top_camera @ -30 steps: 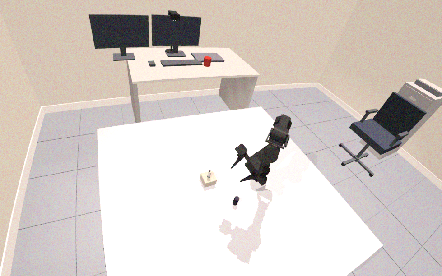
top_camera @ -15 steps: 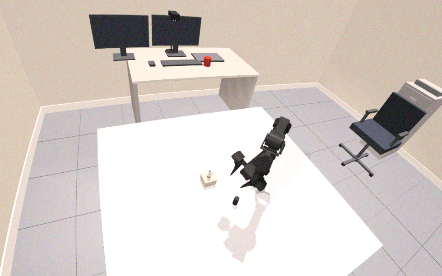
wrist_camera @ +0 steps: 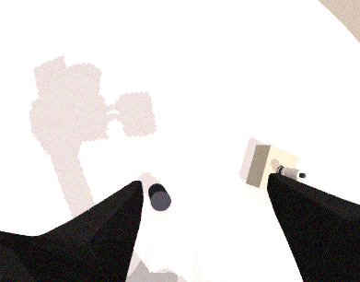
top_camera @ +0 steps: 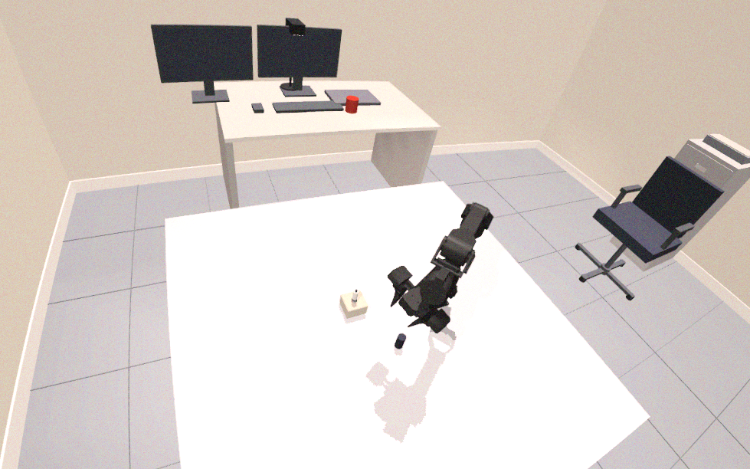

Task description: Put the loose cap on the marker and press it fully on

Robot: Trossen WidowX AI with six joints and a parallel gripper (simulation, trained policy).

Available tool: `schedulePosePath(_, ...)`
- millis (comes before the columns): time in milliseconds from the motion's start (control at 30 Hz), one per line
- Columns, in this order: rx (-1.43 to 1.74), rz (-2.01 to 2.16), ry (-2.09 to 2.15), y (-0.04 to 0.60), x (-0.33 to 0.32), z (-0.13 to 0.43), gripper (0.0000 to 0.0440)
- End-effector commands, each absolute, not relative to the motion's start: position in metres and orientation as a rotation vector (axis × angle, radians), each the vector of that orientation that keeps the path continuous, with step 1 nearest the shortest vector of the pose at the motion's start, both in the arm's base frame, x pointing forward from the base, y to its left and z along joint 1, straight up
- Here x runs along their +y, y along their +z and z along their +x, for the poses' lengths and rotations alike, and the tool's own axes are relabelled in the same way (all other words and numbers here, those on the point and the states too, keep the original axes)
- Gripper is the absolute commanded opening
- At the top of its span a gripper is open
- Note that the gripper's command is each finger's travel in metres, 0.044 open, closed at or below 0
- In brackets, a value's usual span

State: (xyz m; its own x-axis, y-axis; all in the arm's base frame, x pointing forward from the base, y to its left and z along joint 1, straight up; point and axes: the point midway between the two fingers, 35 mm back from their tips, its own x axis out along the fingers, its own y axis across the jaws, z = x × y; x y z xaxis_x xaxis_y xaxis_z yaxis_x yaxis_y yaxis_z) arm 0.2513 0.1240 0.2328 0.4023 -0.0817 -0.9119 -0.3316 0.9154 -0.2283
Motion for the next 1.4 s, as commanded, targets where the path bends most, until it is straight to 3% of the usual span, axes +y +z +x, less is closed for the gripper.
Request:
schedulePosePath(0,1.198,-0.383,0.158,0.225,0.125,0.251,0.0322)
schedulePosePath(1367,1.629,-0.195,0.097,0.152,0.121,0.235,0.0319)
